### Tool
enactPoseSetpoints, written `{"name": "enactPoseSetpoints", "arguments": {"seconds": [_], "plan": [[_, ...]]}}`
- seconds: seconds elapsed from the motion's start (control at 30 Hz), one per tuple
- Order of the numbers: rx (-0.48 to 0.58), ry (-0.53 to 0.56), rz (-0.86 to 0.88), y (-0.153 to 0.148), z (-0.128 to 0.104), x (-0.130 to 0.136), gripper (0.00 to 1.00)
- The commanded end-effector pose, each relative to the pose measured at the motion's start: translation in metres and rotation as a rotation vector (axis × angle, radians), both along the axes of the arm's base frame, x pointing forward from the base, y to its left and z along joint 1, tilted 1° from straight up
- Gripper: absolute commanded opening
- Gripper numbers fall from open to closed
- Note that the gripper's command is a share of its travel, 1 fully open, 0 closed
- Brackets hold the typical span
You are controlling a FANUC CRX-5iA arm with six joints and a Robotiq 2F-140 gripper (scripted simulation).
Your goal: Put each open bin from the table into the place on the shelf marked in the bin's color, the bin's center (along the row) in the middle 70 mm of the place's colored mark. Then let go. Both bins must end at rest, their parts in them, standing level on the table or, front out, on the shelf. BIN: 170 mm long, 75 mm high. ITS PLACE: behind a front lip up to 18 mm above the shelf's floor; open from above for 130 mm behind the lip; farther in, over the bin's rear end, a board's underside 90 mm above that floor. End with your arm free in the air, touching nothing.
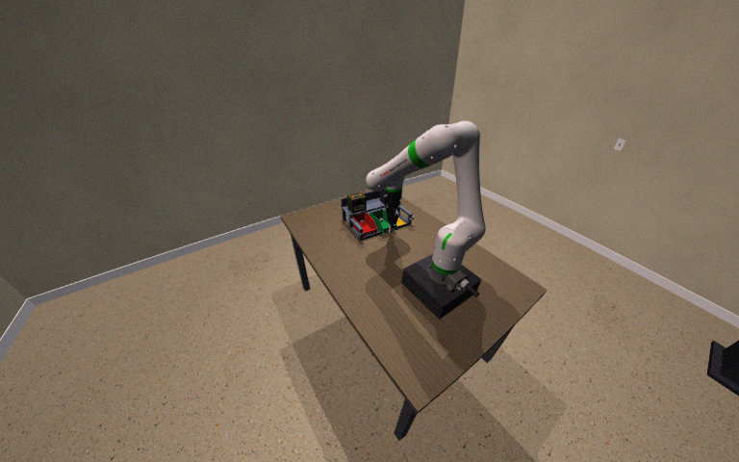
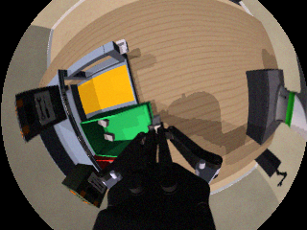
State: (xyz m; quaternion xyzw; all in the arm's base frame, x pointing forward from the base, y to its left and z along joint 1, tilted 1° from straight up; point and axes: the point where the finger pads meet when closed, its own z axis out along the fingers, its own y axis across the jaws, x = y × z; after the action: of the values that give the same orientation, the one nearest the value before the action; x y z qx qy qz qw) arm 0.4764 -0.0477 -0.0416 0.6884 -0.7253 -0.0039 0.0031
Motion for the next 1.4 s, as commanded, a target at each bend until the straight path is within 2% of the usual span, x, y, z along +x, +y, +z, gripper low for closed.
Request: {"name": "enactPoseSetpoints", "arguments": {"seconds": [0.0,1.37], "plan": [[0.000,0.000,0.000,0.000,0.000,0.003,0.00],[0.000,0.000,0.000,-0.002,0.000,0.028,0.00]]}}
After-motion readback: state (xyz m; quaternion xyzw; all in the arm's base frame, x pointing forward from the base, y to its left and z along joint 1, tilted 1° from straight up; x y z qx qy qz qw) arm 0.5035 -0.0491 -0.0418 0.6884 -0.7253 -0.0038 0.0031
